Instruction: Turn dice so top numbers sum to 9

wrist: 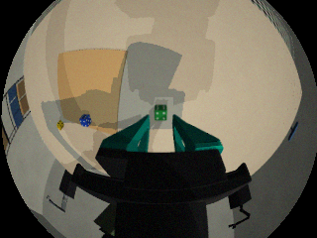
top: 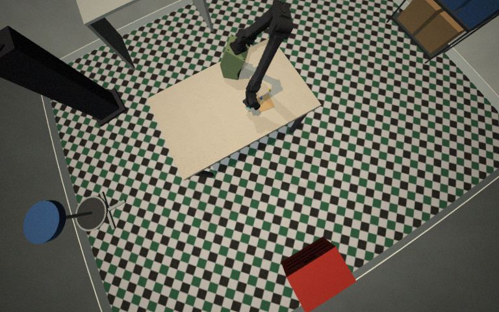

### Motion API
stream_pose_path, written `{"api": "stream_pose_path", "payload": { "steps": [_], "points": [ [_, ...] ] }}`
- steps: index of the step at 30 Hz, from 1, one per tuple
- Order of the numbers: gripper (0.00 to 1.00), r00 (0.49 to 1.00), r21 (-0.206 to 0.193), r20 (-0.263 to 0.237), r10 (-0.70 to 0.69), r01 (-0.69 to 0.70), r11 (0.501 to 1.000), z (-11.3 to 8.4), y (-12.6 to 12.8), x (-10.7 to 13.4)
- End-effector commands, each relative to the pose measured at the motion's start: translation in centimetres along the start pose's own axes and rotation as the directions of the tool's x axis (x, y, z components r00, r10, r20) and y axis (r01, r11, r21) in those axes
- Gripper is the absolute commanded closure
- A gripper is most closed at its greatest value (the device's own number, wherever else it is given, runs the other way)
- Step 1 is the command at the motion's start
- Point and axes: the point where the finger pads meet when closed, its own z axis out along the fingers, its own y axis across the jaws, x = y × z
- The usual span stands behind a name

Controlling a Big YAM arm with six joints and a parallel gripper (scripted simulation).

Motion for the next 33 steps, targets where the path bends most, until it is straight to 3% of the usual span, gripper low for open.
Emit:
{"api": "stream_pose_path", "payload": {
  "steps": [1, 33],
  "points": [
    [0.70, 1.000, 0.004, 0.007, 0.008, -0.008, 1.000, 0.07, 0.04, -0.01],
    [0.70, 1.000, 0.004, 0.008, 0.008, -0.008, 1.000, 0.00, 0.06, 0.03]
  ]
}}
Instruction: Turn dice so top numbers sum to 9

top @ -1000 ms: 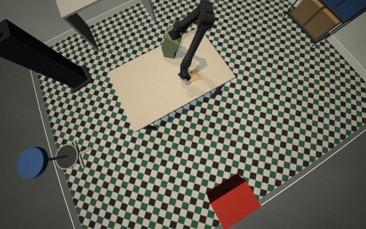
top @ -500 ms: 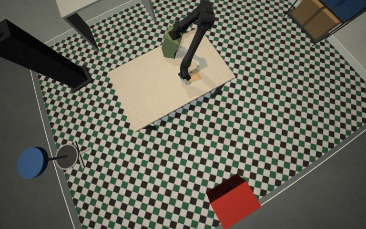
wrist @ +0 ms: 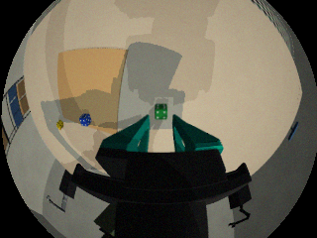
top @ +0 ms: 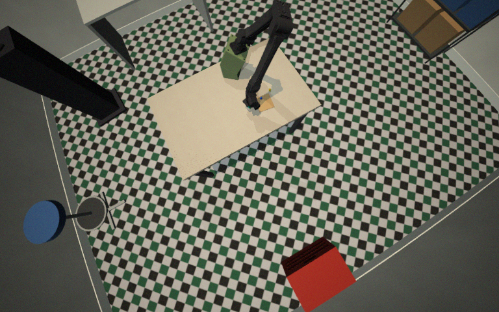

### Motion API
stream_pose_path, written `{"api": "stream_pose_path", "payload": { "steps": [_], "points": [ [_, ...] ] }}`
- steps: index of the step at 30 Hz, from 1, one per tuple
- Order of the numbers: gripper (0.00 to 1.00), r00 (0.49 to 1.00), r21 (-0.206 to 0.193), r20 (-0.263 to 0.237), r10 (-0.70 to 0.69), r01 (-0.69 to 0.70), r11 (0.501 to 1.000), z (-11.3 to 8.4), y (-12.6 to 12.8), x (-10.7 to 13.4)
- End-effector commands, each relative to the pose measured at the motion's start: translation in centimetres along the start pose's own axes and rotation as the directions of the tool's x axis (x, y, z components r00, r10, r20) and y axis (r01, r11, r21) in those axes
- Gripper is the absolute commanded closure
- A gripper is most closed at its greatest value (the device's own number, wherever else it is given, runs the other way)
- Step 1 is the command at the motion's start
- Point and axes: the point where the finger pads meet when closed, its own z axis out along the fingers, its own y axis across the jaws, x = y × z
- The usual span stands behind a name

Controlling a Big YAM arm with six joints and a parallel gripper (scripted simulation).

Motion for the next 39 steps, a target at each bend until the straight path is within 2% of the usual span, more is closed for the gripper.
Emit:
{"api": "stream_pose_path", "payload": {
  "steps": [1, 20, 35, 36, 39],
  "points": [
    [0.70, 1.000, 0.004, 0.008, 0.008, -0.008, 1.000, 0.0, 0.0, -0.1],
    [0.70, 1.000, 0.004, 0.008, 0.008, -0.008, 1.000, 0.0, 0.0, -0.1],
    [0.70, 1.000, 0.003, 0.011, -0.003, 0.003, 1.000, 1.5, 0.1, -0.7],
    [0.70, 1.000, 0.013, 0.018, 0.023, -0.024, 1.000, 1.2, -1.0, -0.4],
    [0.70, 1.000, 0.005, 0.013, 0.004, -0.004, 1.000, 1.9, -0.2, -0.6]
  ]
}}
